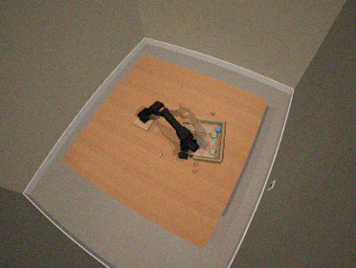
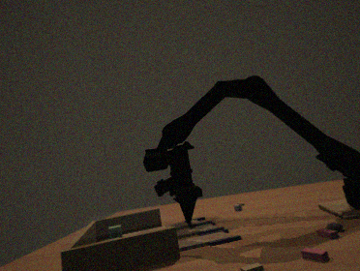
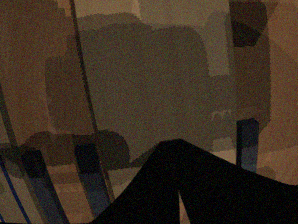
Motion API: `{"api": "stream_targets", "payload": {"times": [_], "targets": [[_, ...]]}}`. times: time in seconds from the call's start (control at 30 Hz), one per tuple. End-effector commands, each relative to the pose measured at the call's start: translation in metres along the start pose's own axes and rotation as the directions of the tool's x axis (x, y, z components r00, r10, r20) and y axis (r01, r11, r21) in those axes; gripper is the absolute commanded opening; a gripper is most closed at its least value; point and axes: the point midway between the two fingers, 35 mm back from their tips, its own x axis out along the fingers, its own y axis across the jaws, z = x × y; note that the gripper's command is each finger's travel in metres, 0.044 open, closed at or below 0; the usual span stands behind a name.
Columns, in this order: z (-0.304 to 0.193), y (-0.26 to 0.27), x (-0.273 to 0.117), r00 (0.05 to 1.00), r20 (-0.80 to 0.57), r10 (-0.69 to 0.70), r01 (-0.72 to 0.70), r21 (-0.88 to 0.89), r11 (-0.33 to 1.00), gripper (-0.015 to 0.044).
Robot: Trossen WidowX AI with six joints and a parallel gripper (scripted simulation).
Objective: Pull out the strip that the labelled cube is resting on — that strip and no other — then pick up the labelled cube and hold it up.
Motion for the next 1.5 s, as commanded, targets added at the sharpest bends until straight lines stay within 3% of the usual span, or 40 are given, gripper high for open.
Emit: {"api": "stream_targets", "payload": {"times": [0.0, 1.47], "targets": [[-0.001, 0.0, 0.004, 1.0, -0.005, -0.003, 0.003, 0.001, 1.0, 0.0], [-0.045, -0.001, 0.007, 1.0, -0.009, -0.003, 0.003, 0.001, 1.0, 0.0]]}}
